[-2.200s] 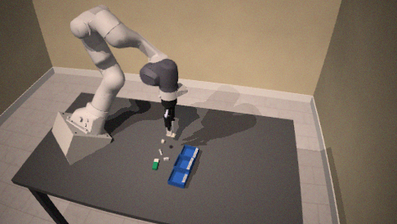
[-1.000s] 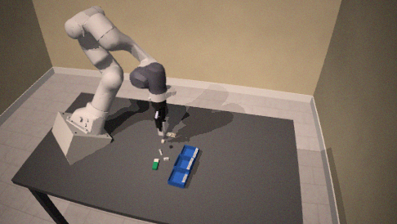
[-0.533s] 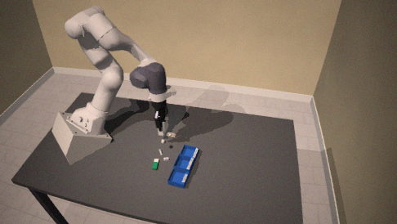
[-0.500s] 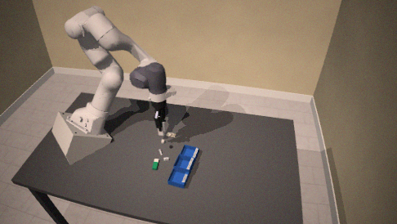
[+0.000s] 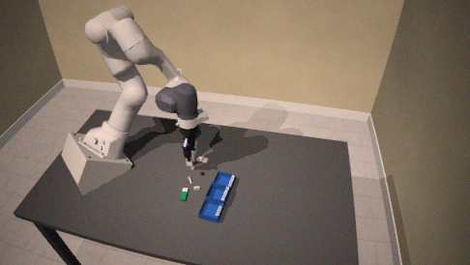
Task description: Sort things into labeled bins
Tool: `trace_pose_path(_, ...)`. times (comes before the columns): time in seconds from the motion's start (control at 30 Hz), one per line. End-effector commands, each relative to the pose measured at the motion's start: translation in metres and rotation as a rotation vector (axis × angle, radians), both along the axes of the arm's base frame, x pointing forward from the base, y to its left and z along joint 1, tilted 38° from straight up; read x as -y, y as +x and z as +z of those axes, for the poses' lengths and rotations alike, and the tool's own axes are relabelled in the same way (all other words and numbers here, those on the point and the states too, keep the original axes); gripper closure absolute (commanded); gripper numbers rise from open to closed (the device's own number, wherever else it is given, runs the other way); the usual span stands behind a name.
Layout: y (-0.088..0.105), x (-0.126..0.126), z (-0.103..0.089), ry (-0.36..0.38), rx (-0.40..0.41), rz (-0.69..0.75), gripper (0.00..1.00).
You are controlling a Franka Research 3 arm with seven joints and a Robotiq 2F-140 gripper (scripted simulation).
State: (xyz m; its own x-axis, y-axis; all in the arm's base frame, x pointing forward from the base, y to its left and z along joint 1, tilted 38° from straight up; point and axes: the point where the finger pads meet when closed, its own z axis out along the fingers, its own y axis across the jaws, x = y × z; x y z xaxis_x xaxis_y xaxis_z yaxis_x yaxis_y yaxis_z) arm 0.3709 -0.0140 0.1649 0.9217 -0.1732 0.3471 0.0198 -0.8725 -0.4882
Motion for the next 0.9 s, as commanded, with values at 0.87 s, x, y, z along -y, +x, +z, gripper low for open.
trace_pose_path(0.87, 0.027, -0.009, -0.022, -0.002, 0.032, -0.02, 0.81)
